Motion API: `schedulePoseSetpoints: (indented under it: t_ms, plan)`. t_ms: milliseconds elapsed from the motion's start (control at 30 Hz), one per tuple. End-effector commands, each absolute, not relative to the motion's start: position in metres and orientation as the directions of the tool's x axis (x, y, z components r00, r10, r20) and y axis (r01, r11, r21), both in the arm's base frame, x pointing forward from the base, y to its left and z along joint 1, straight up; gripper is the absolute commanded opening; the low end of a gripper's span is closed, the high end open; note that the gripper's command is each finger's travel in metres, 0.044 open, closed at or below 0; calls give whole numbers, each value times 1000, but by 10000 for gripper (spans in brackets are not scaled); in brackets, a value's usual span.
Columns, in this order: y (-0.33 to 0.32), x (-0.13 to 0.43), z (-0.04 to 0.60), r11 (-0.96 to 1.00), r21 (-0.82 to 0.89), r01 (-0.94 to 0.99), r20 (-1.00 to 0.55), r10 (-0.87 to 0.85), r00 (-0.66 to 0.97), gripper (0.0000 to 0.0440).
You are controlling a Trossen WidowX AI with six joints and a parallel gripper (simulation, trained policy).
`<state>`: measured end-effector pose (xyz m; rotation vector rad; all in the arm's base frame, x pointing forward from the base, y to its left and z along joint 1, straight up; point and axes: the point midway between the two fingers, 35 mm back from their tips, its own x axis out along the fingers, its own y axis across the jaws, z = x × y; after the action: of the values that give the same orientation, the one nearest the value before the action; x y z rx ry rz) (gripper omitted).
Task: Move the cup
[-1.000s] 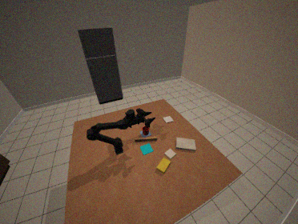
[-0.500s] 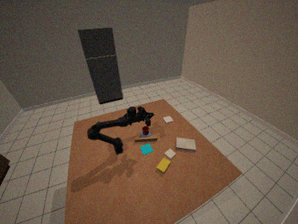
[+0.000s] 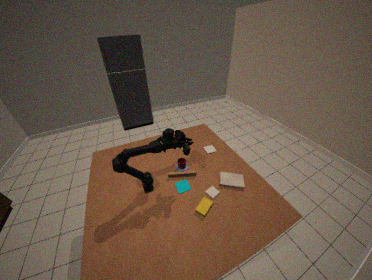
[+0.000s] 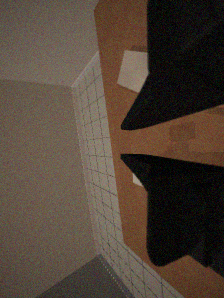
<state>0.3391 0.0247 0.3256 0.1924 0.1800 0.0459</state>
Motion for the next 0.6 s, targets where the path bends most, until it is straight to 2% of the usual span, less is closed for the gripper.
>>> schedulePoseSetpoints:
  t_ms: [0,567]
  plan:
    - [29,344,323,973,229,-26,-215,77,974,104]
    - [52,356,316,920,389,41,-402,130,906,108]
